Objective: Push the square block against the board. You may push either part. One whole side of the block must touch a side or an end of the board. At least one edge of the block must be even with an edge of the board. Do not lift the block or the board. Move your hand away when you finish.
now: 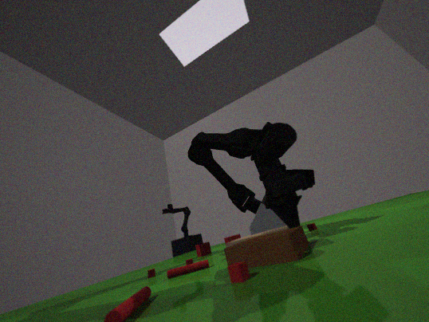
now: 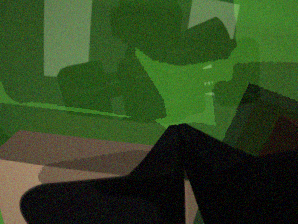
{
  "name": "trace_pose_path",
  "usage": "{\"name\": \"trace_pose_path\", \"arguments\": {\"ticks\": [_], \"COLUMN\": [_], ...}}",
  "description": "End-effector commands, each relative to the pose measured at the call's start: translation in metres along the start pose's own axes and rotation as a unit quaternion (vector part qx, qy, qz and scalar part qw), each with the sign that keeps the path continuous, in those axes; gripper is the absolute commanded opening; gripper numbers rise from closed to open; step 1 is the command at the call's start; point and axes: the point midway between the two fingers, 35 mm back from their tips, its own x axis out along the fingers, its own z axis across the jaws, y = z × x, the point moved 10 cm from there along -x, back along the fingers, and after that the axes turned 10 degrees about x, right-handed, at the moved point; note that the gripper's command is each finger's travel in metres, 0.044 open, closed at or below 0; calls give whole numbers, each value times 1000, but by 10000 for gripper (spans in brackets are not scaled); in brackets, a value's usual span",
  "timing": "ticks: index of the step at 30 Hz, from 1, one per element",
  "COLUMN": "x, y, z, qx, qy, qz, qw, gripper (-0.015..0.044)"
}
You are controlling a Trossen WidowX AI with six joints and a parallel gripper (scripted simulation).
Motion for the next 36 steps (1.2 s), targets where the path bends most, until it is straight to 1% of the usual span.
{"name": "trace_pose_path", "arguments": {"ticks": [1,31,36], "x": [4,5,4], "y": [2,-48,-47], "z": [3,6,8], "qx": [-4,-3,-7], "qy": [-6,-6,-8], "qz": [5,6,9], "qw": [1000,1000,1000], "gripper": [0,0,0]}}
